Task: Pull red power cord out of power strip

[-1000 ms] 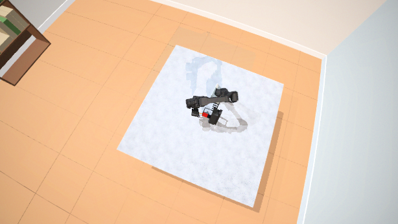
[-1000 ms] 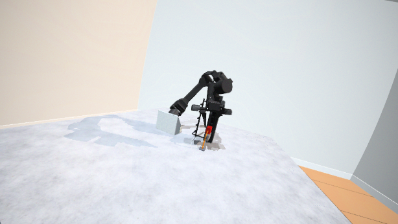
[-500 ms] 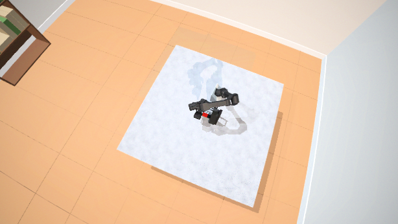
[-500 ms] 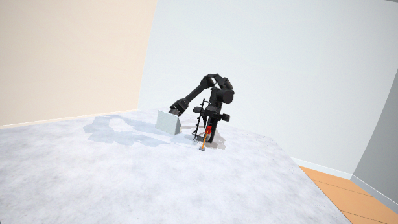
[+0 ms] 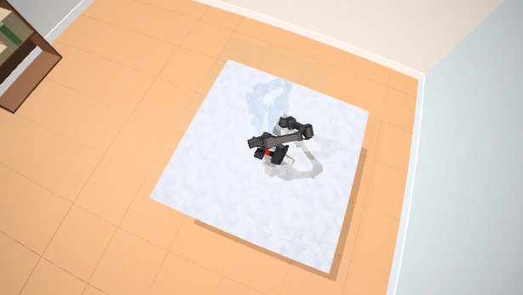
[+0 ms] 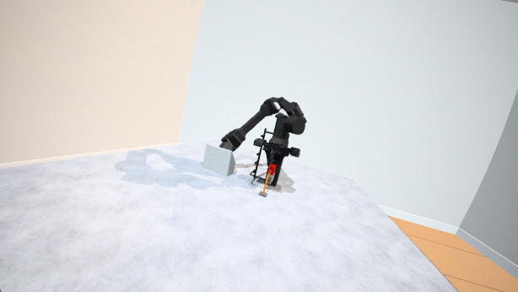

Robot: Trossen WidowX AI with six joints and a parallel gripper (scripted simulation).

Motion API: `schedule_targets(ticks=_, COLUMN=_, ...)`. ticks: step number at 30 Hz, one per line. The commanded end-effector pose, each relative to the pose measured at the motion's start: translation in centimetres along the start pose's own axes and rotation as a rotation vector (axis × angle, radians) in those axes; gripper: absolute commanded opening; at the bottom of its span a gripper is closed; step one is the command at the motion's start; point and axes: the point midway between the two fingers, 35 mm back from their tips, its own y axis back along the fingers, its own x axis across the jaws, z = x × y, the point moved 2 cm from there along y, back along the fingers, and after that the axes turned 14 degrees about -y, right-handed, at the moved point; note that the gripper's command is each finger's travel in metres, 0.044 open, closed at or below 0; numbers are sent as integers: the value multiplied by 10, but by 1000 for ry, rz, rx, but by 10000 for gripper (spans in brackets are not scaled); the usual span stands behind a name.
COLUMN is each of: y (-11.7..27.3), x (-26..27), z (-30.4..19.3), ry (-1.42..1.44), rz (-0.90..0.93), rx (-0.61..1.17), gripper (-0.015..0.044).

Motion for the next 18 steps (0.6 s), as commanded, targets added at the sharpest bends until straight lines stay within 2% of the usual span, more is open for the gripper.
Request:
schedule_targets(ticks=1, y=-2, x=-4, z=-7, ry=-9, rz=-5, rx=7, gripper=160)
schedule_targets(ticks=18, y=-5, x=-7, z=-19, ry=-9, rz=-5, rx=8, gripper=160)
